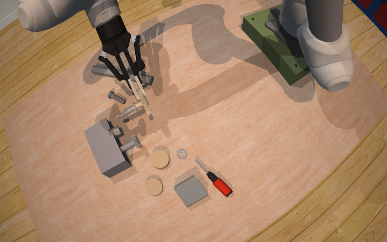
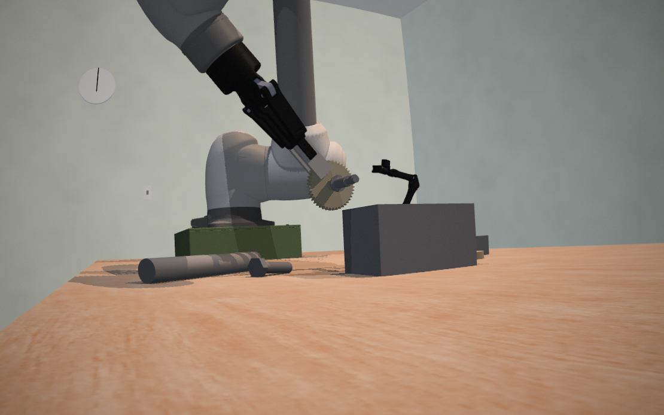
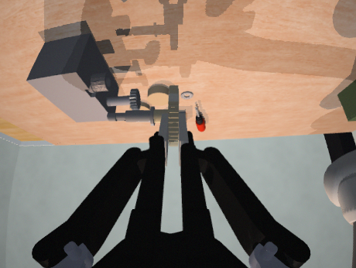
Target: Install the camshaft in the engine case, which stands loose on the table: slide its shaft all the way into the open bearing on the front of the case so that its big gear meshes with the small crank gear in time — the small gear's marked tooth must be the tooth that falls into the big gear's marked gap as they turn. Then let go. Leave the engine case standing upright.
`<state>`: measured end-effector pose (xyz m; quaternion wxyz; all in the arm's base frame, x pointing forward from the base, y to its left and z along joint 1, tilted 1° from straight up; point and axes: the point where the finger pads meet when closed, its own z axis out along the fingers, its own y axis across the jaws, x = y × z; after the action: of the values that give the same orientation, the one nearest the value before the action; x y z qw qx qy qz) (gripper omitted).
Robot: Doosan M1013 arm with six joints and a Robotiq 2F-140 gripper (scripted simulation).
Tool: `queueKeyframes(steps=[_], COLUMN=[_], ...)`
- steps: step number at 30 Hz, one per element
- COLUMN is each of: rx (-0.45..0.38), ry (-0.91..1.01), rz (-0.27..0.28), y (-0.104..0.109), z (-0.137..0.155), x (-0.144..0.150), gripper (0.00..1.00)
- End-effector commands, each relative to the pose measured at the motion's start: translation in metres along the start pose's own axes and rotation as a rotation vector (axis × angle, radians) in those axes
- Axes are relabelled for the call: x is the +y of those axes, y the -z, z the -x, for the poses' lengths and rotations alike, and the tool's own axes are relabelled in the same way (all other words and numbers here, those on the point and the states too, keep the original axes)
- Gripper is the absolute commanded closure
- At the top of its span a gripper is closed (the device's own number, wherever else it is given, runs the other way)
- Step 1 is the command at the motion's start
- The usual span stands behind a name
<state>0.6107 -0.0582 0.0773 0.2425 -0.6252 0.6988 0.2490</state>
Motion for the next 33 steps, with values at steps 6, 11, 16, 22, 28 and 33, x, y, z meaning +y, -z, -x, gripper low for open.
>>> queueKeyframes(steps=[6, 11, 16, 22, 28, 33], rx=[-0.032, -0.032, -0.034, -0.033, -0.033, -0.033], ry=[0.042, 0.042, 0.042, 0.042, 0.042, 0.042], rz=[-0.003, -0.002, 0.002, 0.002, 0.002, 0.002], y=[-0.002, -0.003, -0.006, -0.017, -0.025, -0.035], z=[-0.001, -0.001, -0.005, -0.014, -0.021, -0.03], x=[0.004, 0.004, 0.004, 0.004, 0.004, 0.004], gripper=[0.95, 0.95, 0.95, 0.95, 0.95, 0.95])
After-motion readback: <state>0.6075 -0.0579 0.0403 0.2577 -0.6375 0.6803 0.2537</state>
